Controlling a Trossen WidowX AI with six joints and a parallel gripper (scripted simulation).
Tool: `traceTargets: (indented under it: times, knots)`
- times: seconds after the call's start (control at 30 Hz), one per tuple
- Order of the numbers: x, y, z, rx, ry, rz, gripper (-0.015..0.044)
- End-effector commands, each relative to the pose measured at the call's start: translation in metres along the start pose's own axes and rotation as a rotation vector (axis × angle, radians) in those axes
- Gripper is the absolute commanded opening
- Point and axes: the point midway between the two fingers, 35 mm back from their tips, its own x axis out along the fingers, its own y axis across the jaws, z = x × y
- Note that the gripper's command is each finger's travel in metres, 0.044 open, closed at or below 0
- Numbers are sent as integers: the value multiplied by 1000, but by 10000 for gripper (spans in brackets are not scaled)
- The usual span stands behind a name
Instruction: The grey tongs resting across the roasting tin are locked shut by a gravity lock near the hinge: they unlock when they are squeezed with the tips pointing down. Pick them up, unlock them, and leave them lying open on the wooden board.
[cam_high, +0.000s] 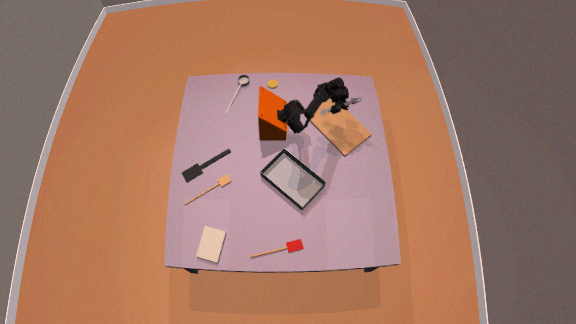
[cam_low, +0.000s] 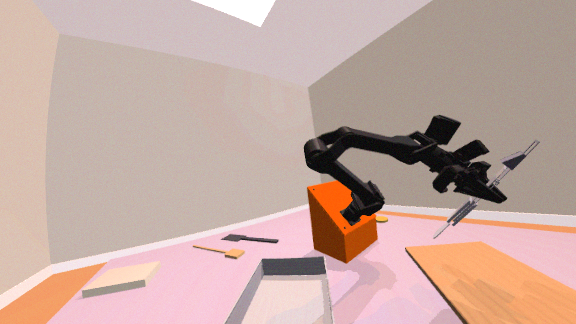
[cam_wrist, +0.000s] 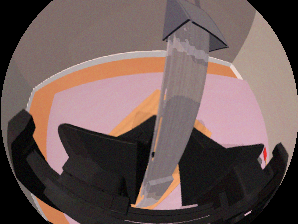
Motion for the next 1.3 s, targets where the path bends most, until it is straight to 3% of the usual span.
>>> traceTargets:
  times: [0.0,0.57,1.27]
  knots:
    - [5,5,7,-21,7,21,-150]
    - [26,18,15,-129,134,83,-150]
    - [41,11,4,-135,451,91,-150]
